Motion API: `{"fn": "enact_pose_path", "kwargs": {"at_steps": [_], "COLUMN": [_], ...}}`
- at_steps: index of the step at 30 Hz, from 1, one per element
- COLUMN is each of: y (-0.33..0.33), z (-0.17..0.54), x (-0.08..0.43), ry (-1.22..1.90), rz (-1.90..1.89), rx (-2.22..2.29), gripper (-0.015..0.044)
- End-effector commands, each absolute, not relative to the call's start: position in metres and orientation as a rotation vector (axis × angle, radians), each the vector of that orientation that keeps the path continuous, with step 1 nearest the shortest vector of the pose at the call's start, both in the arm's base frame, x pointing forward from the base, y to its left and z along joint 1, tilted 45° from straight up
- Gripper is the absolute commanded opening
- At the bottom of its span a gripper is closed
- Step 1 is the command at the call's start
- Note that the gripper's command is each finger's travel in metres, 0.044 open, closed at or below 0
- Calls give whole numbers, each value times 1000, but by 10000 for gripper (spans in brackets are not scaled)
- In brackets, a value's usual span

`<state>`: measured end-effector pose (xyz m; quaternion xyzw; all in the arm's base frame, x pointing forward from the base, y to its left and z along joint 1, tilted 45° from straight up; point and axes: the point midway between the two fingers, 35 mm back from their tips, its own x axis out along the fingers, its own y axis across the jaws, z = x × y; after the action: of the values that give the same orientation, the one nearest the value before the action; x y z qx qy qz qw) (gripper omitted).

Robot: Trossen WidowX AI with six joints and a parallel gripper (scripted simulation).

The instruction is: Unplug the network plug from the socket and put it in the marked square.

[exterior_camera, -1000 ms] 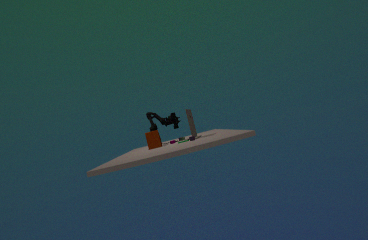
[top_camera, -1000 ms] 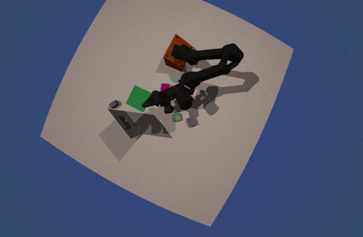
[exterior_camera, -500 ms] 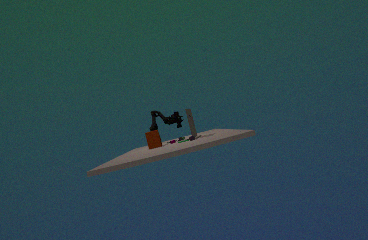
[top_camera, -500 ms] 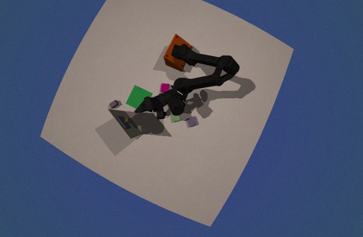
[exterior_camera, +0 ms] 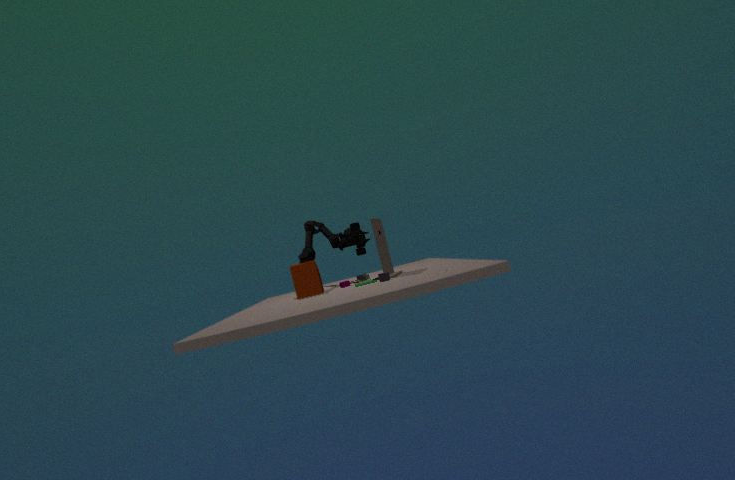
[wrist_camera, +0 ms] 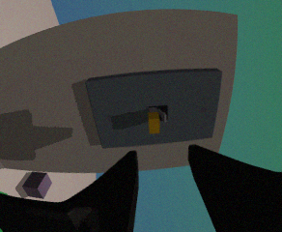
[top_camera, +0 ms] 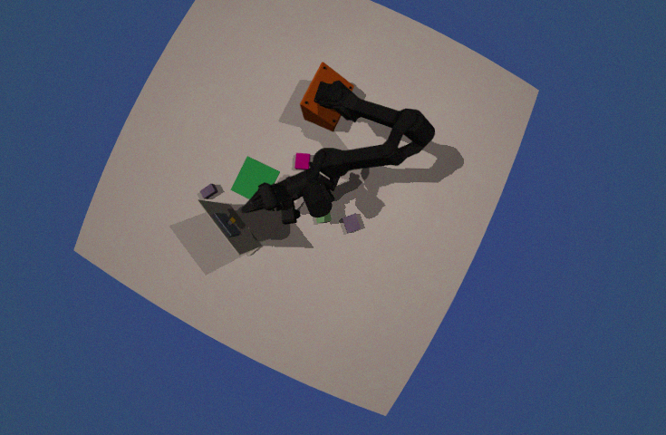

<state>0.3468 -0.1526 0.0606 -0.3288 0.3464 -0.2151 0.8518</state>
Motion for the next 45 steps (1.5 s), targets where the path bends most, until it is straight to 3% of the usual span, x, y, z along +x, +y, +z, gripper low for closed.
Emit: {"fn": "enact_pose_path", "kwargs": {"at_steps": [1,30,45], "y": [-155,-174,-174], "z": [60,47,47], "x": [352,384,384], "ry": [725,723,723], "rz": [-450,-451,-451], "rx": [-694,-695,-695], "gripper": [156,156,56]}}
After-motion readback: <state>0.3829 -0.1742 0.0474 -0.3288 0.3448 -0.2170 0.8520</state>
